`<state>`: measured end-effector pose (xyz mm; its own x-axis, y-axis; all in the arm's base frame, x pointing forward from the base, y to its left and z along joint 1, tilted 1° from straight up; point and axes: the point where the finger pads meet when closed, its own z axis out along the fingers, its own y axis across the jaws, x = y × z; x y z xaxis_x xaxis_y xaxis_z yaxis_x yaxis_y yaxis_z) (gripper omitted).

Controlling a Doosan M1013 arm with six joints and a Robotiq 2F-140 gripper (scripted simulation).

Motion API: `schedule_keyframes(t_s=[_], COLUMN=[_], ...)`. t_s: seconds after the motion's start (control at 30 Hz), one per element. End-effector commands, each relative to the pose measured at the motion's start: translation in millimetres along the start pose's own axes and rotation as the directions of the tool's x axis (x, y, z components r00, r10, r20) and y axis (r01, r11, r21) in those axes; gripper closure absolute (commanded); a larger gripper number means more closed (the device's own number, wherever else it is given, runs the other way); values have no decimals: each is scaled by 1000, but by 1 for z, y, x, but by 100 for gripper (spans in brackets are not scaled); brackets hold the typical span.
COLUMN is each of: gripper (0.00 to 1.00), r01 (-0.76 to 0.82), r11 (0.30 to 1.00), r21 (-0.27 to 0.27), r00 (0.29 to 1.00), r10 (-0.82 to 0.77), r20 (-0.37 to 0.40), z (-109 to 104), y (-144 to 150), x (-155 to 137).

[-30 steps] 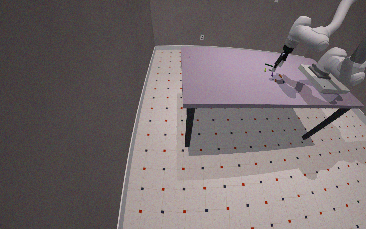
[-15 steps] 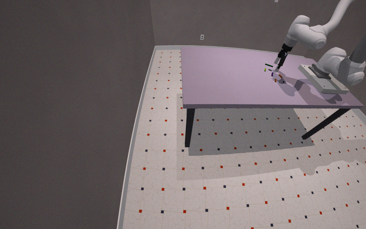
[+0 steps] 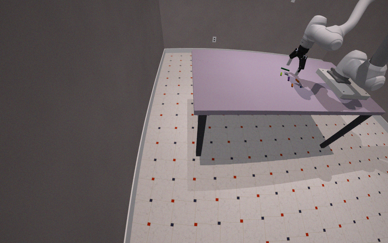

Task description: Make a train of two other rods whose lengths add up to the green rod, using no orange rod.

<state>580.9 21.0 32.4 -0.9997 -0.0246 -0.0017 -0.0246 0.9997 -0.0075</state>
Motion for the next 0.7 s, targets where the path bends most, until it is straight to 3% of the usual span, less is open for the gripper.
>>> schedule_keyframes(t_s=[0.0,0.23,0.47,0.53,0.67], gripper=[0,0,0,0,0], r01=[158,366,563,563,675], r11=[987,931,826,826,737], r21=[-17,-16,-15,-15,-13], r00=[987,931,827,827,737], r10=[-158,-366,-563,-563,-675], r20=[2,6,9,9,11], z=[0,0,1,1,1], y=[-7,-18,-29,-29,-36], x=[3,7,11,11,14])
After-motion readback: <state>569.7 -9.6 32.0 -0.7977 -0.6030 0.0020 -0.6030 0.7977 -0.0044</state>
